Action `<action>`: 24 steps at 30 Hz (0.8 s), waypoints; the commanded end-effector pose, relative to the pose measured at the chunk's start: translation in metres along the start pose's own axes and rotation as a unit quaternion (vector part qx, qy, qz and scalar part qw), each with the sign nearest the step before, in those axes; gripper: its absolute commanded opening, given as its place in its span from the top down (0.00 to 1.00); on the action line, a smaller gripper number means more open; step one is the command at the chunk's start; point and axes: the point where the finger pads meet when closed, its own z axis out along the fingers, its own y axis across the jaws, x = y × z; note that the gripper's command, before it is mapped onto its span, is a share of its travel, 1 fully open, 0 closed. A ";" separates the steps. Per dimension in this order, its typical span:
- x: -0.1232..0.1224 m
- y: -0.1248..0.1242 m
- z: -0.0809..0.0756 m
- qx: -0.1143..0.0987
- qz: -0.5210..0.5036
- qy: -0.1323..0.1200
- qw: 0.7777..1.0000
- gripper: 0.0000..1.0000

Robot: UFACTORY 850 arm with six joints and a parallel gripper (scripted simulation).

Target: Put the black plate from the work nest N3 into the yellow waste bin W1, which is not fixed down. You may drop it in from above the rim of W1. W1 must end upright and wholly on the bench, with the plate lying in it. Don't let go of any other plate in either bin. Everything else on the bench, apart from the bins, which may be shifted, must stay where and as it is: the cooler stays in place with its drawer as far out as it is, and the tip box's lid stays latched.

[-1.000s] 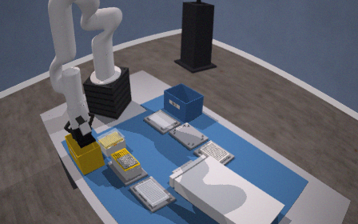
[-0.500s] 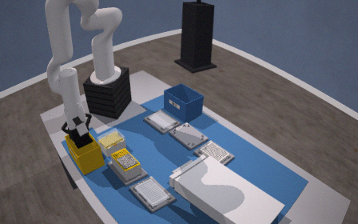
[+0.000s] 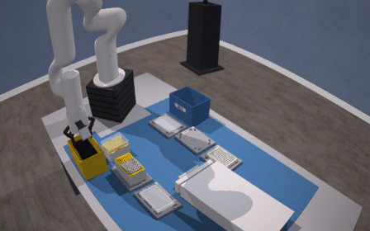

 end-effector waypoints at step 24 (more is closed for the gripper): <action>0.002 -0.004 -0.002 -0.001 0.000 0.000 1.000 0.00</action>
